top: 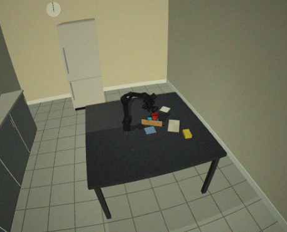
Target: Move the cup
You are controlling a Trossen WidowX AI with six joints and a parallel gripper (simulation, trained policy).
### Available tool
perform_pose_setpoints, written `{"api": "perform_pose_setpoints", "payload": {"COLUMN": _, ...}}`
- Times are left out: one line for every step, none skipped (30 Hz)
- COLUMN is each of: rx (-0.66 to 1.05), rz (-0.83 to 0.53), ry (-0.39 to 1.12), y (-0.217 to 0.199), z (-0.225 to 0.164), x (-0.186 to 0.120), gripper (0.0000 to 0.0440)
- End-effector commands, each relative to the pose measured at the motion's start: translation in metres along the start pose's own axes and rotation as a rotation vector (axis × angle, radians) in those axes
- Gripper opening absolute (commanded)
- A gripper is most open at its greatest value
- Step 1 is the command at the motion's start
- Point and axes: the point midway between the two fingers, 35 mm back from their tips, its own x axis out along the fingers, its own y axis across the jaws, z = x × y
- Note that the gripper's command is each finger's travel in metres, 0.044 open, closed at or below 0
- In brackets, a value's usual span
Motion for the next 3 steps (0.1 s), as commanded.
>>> {"api": "perform_pose_setpoints", "payload": {"rx": 0.003, "rz": -0.005, "ry": -0.031, "y": -0.0012, "z": 0.0043, "x": -0.0111, "gripper": 0.0281}}
{"api": "perform_pose_setpoints", "payload": {"rx": 0.003, "rz": -0.009, "ry": -0.04, "y": -0.0022, "z": 0.0056, "x": -0.0146, "gripper": 0.0294}}
{"api": "perform_pose_setpoints", "payload": {"rx": 0.005, "rz": -0.011, "ry": -0.047, "y": -0.0031, "z": 0.0066, "x": -0.0176, "gripper": 0.0318}}
